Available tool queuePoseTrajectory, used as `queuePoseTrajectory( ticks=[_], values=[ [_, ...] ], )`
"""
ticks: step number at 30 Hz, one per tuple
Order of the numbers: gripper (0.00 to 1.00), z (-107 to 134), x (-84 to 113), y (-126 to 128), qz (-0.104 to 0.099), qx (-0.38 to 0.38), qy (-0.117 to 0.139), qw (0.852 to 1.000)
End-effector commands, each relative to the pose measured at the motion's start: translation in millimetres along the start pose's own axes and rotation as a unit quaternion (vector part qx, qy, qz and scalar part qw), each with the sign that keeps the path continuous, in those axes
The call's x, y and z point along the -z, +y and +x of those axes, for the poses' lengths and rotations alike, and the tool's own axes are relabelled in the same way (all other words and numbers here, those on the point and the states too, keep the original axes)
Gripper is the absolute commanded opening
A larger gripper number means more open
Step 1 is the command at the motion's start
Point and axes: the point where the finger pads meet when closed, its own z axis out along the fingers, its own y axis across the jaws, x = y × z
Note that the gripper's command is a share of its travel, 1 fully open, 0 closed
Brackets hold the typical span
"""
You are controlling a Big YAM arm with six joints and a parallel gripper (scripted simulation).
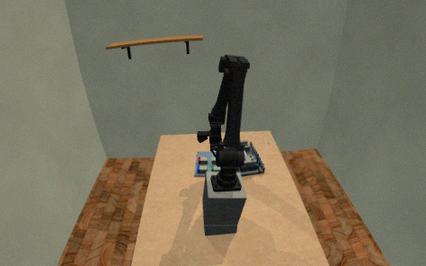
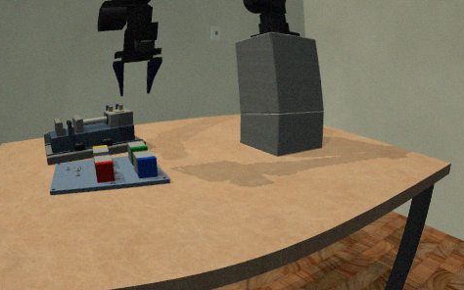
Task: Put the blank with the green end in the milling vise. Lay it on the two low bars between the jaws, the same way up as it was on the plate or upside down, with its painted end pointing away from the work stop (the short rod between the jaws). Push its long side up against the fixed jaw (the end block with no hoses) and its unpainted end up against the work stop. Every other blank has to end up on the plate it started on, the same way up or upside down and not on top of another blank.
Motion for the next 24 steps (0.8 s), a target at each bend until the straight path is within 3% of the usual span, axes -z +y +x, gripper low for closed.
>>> queuePoseTrajectory(
  ticks=[1, 9, 24],
  values=[
    [0.64, 0.3, -12.3, -9.8, 0.006, 0.002, -0.001, 1.0],
    [0.64, -5.0, -30.2, -13.5, 0.01, 0.008, -0.002, 1.0],
    [0.64, 2.3, -82.0, -9.4, 0.006, 0.0, -0.001, 1.0]
  ],
)
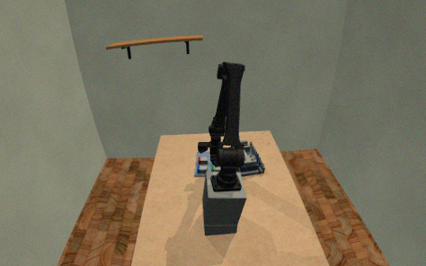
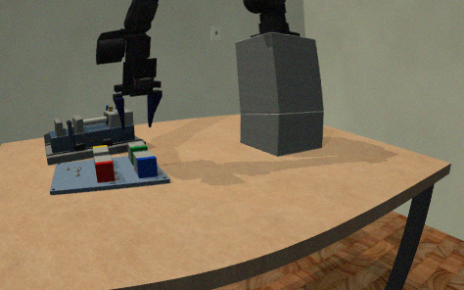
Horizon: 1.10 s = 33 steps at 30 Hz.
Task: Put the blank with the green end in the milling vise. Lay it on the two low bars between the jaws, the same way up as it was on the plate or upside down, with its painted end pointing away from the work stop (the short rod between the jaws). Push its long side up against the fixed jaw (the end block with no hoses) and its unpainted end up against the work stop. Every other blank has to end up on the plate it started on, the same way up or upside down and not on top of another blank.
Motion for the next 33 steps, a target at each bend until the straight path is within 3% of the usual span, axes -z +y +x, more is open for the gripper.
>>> queuePoseTrajectory(
  ticks=[1, 14, 33],
  values=[
    [0.64, 2.4, -7.2, -12.8, 0.01, 0.0, -0.002, 1.0],
    [0.64, 1.6, -33.1, -8.1, 0.007, 0.002, -0.001, 1.0],
    [0.64, 0.0, -35.2, -6.3, 0.005, 0.003, -0.001, 1.0]
  ],
)
